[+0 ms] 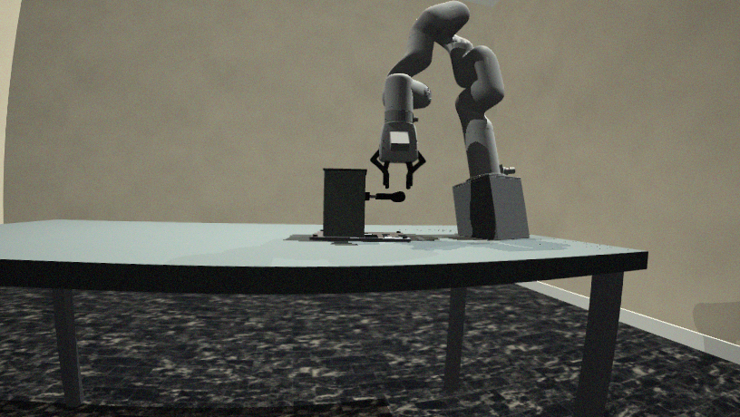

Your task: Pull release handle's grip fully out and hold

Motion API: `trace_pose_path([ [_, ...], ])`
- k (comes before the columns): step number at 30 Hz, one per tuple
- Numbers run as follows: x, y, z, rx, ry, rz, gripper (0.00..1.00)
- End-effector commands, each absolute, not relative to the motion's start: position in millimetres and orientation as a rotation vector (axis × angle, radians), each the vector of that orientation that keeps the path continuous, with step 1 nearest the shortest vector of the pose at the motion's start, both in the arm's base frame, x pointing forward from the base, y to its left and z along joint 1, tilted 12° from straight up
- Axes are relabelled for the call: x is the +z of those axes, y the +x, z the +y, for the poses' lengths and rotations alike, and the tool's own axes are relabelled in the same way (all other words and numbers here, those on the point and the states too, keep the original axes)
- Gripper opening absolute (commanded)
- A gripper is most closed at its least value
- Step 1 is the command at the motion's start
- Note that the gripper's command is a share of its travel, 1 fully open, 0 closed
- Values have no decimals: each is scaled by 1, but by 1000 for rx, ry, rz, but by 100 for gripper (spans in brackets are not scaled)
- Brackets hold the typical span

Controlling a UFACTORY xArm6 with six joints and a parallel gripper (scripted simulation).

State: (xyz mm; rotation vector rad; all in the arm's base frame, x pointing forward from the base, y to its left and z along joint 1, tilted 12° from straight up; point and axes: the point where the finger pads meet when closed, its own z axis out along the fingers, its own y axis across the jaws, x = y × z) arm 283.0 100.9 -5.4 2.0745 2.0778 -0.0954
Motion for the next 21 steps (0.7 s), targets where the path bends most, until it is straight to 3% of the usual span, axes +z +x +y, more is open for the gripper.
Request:
trace_pose_path([
  [1, -6, 284, 101, -91, 2074, 2077, 55],
  [21, -25, 286, 98, -91, 2074, 2077, 55],
])
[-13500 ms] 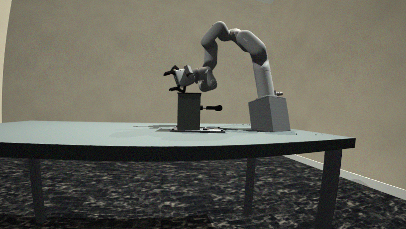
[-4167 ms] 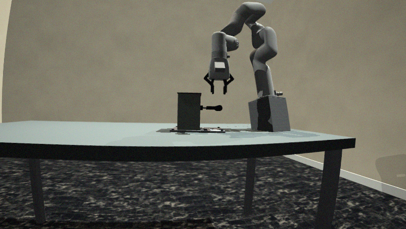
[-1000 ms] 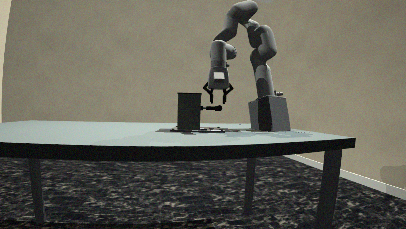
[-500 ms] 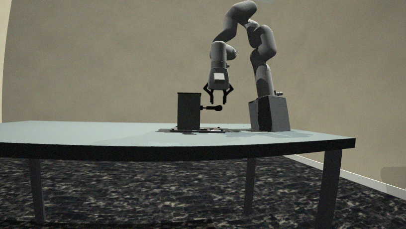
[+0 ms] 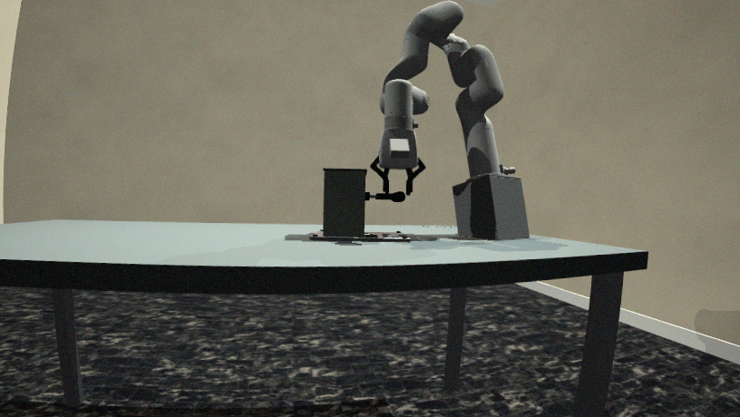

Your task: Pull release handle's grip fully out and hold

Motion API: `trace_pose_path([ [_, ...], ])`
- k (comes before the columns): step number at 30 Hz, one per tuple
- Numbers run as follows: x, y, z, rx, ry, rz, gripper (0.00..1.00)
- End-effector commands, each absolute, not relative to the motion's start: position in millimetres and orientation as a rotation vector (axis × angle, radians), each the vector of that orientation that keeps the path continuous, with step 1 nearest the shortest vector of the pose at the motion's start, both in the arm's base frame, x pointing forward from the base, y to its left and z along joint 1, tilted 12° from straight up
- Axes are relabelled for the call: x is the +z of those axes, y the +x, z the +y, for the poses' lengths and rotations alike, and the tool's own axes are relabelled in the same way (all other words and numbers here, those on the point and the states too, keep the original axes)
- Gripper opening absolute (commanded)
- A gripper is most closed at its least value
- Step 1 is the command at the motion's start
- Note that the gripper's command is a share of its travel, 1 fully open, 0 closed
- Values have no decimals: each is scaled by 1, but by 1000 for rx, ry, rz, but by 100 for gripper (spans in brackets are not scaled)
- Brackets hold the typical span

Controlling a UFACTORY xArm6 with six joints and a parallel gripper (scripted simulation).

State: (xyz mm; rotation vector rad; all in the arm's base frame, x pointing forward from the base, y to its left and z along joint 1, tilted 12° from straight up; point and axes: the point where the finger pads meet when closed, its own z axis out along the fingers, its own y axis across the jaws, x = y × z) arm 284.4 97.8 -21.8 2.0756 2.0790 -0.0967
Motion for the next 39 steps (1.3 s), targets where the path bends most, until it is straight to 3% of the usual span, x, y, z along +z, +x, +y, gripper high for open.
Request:
trace_pose_path([
  [1, -27, 286, 97, -91, 2074, 2077, 55],
  [39, -45, 288, 94, -91, 2074, 2077, 55],
])
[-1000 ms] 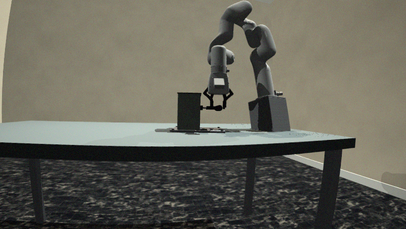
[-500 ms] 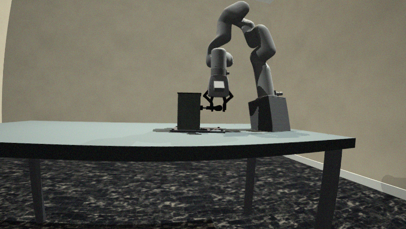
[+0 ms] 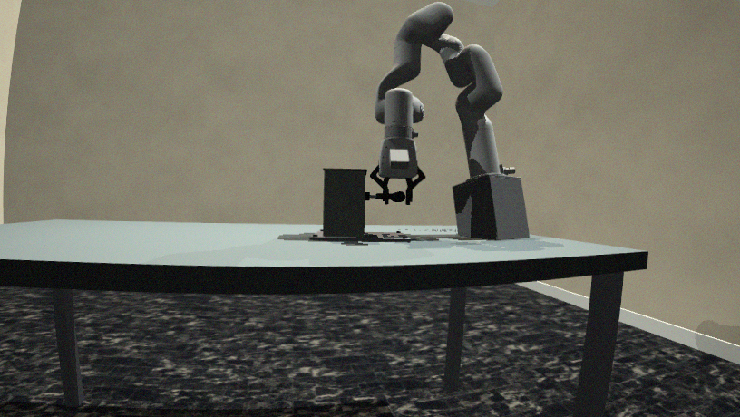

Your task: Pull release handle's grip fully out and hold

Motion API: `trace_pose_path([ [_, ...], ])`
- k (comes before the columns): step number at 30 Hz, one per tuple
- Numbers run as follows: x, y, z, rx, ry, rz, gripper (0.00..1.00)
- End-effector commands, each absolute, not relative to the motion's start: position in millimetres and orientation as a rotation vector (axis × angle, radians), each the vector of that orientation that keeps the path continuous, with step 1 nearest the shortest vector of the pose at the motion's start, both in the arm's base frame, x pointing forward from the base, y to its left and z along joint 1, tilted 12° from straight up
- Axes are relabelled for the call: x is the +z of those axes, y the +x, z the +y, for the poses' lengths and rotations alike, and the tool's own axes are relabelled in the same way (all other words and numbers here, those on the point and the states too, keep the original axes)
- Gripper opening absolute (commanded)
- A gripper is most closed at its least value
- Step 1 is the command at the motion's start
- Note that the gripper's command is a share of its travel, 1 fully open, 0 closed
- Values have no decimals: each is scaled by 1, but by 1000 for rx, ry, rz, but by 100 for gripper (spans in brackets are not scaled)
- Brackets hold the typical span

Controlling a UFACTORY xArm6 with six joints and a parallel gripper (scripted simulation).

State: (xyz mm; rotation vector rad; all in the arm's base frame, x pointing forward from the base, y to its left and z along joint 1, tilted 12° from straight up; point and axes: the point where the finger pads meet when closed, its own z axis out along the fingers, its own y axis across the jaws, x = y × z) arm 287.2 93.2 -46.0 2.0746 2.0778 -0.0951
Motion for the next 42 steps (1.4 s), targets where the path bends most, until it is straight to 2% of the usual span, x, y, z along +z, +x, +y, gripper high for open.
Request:
trace_pose_path([
  [1, -45, 288, 94, -91, 2074, 2077, 55],
  [7, -45, 288, 94, -91, 2074, 2077, 55],
  [8, -45, 288, 94, -91, 2074, 2077, 0],
  [42, -45, 288, 94, -91, 2074, 2077, 0],
])
